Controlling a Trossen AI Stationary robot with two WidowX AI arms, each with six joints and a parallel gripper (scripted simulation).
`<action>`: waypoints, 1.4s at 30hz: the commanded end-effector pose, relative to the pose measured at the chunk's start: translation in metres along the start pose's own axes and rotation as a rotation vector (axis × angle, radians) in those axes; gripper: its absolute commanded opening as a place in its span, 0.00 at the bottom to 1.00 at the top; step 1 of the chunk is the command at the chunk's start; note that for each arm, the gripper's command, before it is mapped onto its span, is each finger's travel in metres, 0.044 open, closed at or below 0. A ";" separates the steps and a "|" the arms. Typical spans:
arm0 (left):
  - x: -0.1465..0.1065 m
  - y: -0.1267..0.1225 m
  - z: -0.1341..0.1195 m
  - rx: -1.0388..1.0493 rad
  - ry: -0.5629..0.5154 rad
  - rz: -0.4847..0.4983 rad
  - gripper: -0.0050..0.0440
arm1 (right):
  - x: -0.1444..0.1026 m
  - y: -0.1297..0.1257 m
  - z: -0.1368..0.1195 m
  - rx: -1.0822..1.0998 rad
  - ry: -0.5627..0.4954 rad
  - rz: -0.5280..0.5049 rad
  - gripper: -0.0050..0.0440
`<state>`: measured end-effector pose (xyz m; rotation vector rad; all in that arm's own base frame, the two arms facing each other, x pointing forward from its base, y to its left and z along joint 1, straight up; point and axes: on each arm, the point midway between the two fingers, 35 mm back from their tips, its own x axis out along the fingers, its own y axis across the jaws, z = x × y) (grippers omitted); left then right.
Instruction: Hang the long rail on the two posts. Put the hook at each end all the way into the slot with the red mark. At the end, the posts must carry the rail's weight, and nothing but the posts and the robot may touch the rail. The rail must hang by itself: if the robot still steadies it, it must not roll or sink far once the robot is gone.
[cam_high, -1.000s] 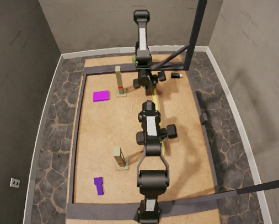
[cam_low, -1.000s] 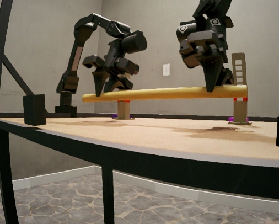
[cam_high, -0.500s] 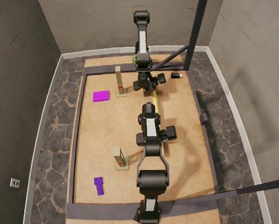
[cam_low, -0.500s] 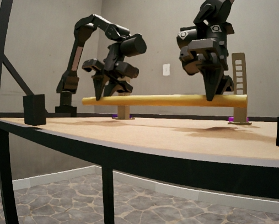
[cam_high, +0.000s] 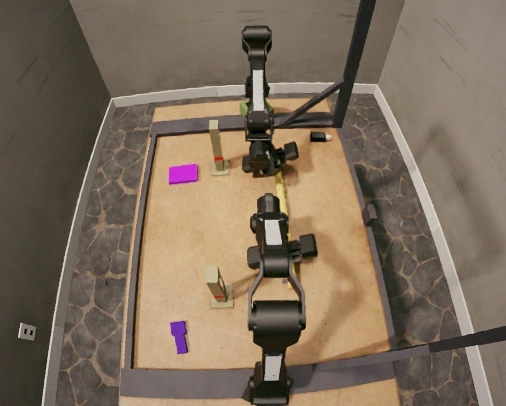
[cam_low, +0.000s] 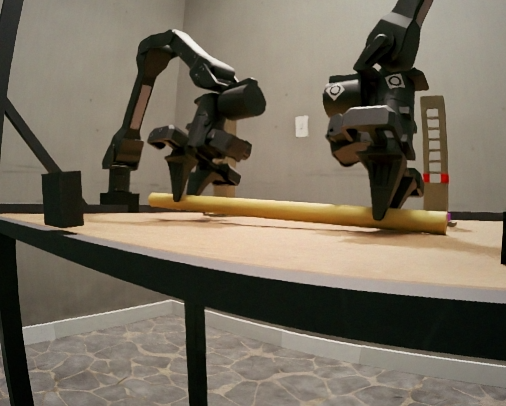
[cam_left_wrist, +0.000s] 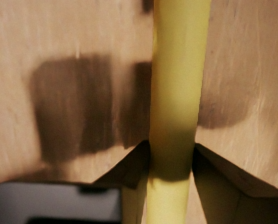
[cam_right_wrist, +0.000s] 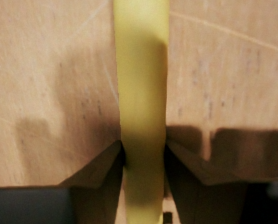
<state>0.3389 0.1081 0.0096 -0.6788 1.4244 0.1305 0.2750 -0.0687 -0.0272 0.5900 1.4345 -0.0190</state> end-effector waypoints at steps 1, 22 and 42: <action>0.002 -0.001 0.005 0.019 -0.021 -0.014 0.00 | 0.001 -0.001 0.004 -0.002 -0.022 0.012 0.00; 0.008 0.003 0.005 0.021 -0.014 -0.033 0.00 | 0.001 -0.001 0.004 -0.002 -0.022 0.012 0.00; 0.008 0.003 0.005 0.021 -0.014 -0.033 0.00 | -0.012 -0.001 0.010 -0.010 -0.041 0.007 0.80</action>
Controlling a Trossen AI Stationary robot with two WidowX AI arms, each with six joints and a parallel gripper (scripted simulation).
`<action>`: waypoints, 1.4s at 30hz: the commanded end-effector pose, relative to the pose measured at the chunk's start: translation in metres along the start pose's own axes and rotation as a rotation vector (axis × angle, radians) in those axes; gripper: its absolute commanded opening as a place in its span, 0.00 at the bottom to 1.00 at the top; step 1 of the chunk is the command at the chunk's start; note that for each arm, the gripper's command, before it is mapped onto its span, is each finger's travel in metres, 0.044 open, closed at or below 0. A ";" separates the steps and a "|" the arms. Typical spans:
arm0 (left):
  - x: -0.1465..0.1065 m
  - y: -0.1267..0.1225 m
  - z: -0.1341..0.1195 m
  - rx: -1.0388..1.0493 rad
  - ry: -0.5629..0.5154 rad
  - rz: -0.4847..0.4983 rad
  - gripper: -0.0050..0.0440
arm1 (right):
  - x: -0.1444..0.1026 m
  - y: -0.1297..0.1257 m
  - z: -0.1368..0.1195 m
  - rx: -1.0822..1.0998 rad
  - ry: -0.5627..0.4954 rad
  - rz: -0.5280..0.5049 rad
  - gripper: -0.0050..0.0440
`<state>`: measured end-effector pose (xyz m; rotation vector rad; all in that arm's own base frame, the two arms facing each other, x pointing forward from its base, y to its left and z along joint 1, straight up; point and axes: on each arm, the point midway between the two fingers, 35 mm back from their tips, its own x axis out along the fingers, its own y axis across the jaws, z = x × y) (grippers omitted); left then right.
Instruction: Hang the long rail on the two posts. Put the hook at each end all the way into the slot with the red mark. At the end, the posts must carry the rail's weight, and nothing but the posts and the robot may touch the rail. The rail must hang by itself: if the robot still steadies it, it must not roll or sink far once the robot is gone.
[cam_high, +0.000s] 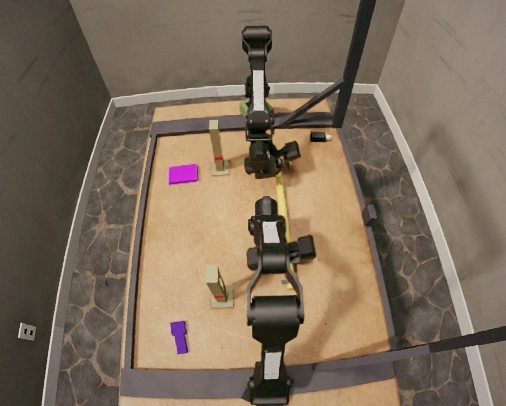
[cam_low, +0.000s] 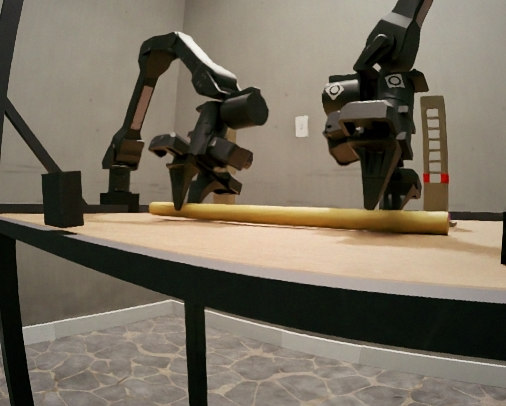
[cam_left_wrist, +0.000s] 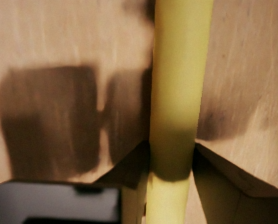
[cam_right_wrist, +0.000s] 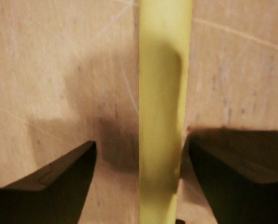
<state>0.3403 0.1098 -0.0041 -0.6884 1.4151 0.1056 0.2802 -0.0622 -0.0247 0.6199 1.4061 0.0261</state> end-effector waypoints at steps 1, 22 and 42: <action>-0.004 -0.003 0.003 0.012 -0.013 -0.009 0.00 | -0.017 -0.009 0.007 -0.003 -0.029 -0.047 0.85; -0.004 -0.003 0.003 0.012 -0.013 -0.009 0.00 | -0.046 0.007 0.019 0.034 0.008 -0.357 0.56; -0.004 -0.003 0.003 0.012 -0.013 -0.009 0.00 | -0.014 0.042 0.002 0.002 0.002 -0.844 0.56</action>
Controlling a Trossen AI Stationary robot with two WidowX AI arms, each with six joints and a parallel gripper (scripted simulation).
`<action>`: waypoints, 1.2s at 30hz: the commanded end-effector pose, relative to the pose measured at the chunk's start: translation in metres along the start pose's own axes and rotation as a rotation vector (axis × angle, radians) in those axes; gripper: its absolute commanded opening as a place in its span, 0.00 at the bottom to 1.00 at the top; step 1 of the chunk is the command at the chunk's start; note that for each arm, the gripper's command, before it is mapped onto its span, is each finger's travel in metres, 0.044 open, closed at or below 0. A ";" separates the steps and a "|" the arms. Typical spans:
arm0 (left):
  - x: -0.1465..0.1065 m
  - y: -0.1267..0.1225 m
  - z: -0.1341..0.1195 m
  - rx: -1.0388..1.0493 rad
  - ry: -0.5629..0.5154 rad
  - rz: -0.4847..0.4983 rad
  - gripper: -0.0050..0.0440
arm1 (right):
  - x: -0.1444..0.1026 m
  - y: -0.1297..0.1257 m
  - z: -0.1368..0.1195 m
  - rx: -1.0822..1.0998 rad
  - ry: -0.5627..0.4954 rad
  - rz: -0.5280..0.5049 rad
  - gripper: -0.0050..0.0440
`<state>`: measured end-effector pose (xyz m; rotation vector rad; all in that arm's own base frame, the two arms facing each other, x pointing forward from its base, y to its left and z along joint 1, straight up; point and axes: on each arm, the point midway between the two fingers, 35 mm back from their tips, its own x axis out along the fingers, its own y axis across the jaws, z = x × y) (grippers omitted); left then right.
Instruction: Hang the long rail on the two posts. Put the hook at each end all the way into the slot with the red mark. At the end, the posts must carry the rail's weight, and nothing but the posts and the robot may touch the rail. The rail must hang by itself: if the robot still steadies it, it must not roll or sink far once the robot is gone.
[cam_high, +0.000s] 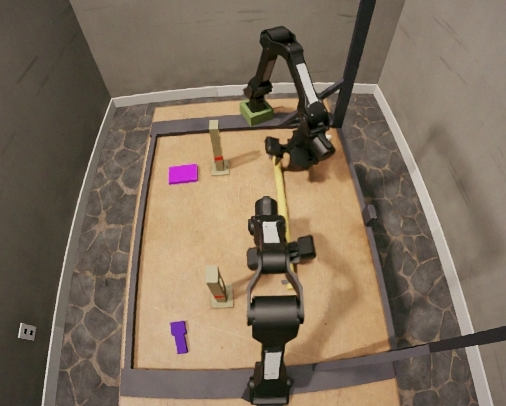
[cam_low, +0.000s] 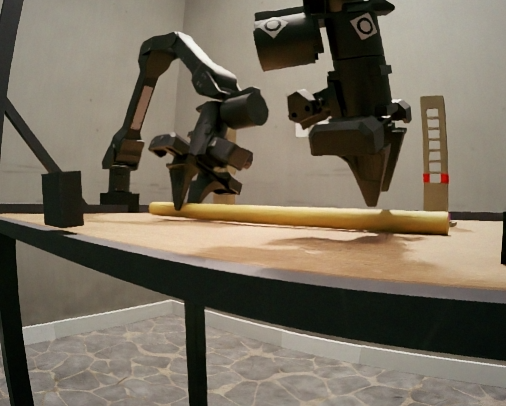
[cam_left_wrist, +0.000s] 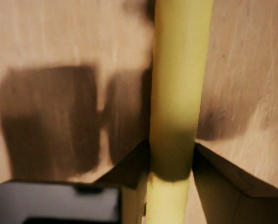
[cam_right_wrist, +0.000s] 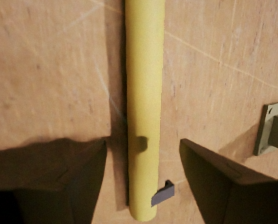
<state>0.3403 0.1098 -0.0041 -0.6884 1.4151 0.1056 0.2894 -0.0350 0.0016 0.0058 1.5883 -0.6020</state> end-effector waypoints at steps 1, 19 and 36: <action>-0.004 -0.003 0.003 0.012 -0.013 -0.009 0.00 | -0.005 0.002 0.004 0.020 -0.011 -0.034 0.56; -0.004 -0.003 0.003 0.012 -0.013 -0.009 0.00 | 0.020 -0.003 -0.002 0.011 0.006 -0.042 0.56; -0.004 -0.003 0.003 0.012 -0.013 -0.009 0.00 | 0.035 -0.003 -0.003 0.013 0.007 -0.041 0.56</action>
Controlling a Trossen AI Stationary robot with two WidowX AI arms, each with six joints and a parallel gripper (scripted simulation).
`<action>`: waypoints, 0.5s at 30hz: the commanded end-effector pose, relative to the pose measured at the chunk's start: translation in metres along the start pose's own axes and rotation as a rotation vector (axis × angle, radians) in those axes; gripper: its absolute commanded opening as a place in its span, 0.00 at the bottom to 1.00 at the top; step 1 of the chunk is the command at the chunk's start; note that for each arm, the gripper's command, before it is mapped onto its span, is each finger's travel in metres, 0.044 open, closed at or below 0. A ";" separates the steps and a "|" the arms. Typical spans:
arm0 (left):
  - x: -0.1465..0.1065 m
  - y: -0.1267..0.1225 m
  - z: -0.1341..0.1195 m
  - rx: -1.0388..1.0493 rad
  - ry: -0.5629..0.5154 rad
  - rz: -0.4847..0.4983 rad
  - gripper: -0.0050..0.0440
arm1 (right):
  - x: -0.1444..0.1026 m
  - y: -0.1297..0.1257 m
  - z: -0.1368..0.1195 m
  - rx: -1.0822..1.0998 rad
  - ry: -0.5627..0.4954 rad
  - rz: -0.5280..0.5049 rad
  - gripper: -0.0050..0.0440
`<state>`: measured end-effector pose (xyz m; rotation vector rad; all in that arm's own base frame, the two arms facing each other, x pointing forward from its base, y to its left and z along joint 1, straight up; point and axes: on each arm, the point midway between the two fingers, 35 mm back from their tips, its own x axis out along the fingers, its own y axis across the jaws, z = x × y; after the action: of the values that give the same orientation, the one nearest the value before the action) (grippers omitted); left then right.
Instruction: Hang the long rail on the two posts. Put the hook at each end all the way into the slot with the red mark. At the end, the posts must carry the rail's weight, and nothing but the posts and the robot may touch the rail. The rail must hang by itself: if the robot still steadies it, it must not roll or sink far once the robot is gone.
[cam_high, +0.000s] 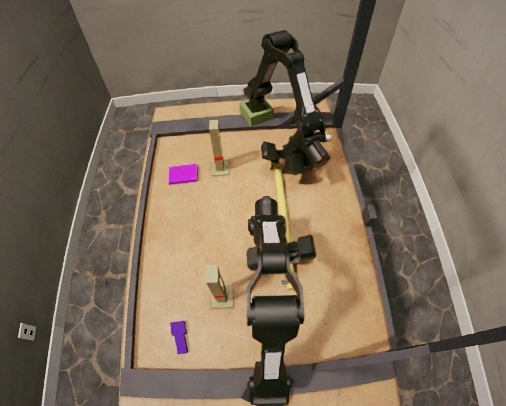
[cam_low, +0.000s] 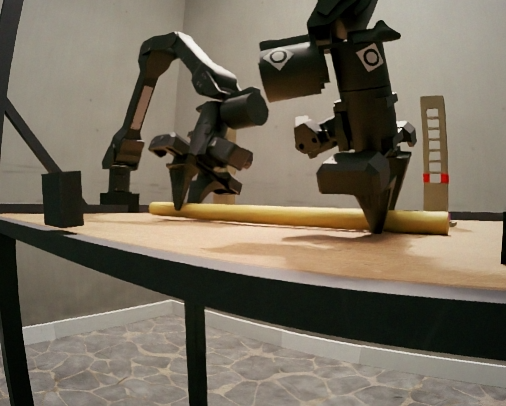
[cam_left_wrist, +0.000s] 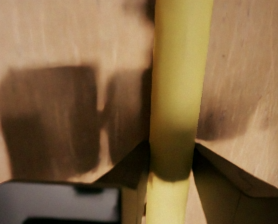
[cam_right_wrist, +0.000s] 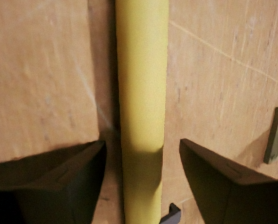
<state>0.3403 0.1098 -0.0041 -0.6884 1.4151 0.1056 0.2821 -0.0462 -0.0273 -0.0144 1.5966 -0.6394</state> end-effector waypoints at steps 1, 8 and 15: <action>-0.004 -0.003 0.003 0.012 -0.013 -0.009 0.00 | 0.004 -0.002 0.000 0.004 -0.001 -0.003 0.56; -0.004 -0.003 0.003 0.012 -0.013 -0.009 0.00 | 0.004 -0.002 0.000 0.004 -0.001 -0.004 0.52; -0.004 -0.003 0.003 0.012 -0.013 -0.009 0.00 | -0.002 -0.001 0.004 0.011 -0.019 0.008 0.44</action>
<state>0.3403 0.1098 -0.0041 -0.6884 1.4151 0.1056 0.2833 -0.0456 -0.0288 -0.0111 1.5914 -0.6363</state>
